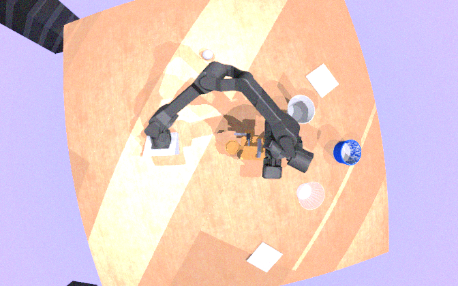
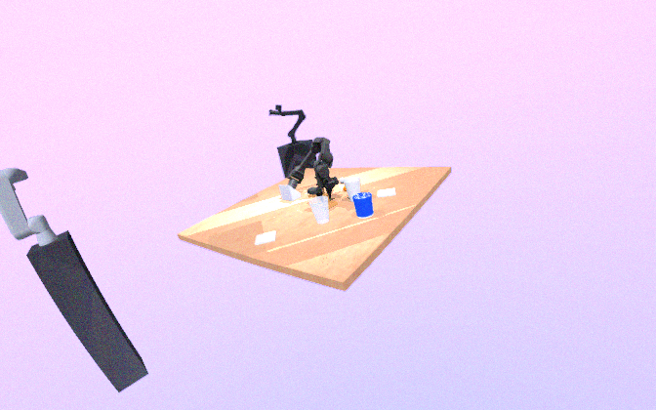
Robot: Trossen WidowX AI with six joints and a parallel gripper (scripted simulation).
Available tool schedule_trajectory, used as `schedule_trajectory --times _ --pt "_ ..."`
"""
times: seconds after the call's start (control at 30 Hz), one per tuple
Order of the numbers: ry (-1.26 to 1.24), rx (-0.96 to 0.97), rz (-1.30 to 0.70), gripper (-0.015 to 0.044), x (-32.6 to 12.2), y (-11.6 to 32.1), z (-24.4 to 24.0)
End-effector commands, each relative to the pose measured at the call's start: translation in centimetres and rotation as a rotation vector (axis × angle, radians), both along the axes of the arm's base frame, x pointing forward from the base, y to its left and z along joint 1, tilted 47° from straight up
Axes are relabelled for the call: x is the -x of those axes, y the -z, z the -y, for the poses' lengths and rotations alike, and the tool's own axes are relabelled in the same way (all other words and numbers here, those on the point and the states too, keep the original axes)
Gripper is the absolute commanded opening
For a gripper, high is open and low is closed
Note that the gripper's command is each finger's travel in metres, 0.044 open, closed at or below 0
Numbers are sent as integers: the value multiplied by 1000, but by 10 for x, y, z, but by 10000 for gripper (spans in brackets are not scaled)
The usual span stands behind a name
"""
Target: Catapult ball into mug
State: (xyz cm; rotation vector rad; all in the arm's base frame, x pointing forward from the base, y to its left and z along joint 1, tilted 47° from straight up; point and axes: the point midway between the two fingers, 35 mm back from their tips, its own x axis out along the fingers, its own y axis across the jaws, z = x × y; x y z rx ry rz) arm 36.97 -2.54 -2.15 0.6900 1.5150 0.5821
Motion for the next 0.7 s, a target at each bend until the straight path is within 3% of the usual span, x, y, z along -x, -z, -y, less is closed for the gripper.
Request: schedule_trajectory --times 0.0,0.07,0.23,0.67 --pt "-1 2 0 125 0 0 0" --pt "-1 2 0 111 0 0 0" --pt "0 2 -1 0 0 -32 35" --pt "4 2 -3 0 -2 -24 28"
